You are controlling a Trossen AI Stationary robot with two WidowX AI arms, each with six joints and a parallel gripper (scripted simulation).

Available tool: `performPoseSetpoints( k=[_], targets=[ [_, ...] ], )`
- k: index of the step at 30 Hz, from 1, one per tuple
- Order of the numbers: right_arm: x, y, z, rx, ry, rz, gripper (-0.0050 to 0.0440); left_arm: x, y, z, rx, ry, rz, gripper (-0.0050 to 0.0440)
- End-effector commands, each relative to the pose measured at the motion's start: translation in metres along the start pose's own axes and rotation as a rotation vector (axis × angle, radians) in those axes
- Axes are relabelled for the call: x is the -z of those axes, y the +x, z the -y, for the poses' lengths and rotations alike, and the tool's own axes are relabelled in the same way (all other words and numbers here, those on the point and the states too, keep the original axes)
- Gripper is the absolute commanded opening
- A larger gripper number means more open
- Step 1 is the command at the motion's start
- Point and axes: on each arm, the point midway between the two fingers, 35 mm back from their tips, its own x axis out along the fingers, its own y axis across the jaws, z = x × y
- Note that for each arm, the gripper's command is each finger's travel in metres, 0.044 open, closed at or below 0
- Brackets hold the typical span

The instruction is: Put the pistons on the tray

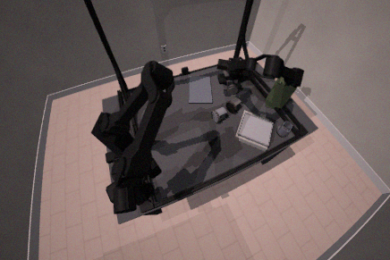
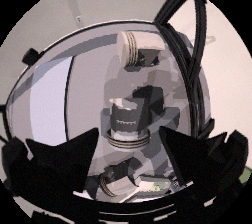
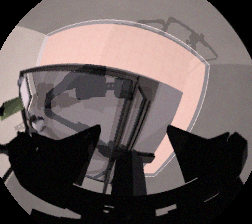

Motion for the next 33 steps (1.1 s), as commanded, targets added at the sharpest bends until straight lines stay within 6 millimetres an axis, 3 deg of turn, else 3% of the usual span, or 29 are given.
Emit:
performPoseSetpoints(
  k=[1,27,28,33],
  targets=[
    [0.0,0.0,-0.001,-0.004,-0.001,0.0,0.044,0.0,0.006,0.001,0.003,0.005,-0.004,0.0378],
    [0.0,0.0,-0.001,-0.004,-0.001,0.0,0.044,0.0,0.046,0.001,0.004,0.003,-0.004,0.0378],
    [0.0,0.0,-0.001,-0.004,-0.001,0.0,0.044,0.0,0.046,0.001,0.004,0.003,-0.004,0.0158],
    [0.0,0.0,-0.001,-0.004,-0.001,0.0,0.044,0.0,0.046,0.001,0.004,0.003,-0.004,0.0158]
  ],
)
